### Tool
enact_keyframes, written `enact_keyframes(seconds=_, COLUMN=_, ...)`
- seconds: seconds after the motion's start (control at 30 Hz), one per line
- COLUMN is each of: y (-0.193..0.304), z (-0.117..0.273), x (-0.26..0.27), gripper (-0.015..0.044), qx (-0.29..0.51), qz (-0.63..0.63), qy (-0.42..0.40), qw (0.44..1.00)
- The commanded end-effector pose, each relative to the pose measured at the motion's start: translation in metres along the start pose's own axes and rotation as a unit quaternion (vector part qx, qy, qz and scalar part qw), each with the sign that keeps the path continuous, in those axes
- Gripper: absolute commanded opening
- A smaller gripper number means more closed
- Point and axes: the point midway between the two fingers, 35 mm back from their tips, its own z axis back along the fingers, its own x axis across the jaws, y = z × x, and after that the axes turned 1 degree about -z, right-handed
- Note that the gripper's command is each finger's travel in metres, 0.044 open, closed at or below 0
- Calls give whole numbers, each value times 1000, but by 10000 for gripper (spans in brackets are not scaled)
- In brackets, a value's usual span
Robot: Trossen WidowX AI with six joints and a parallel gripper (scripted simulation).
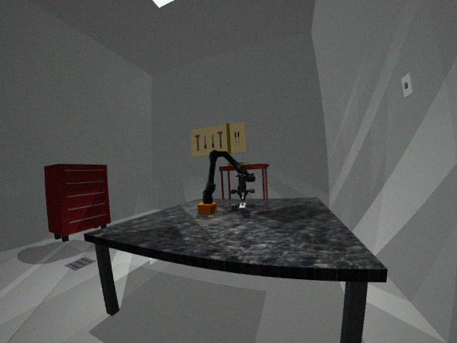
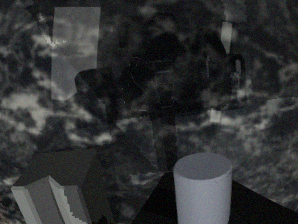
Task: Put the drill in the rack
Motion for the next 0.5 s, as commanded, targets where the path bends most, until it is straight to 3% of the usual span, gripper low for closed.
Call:
enact_keyframes(seconds=0.0, y=1, z=3, x=-1, gripper=0, qx=2, qz=-1, qy=3, qw=1000)
enact_keyframes(seconds=0.47, y=2, z=8, x=-3, gripper=0, qx=2, qz=-1, qy=4, qw=1000)
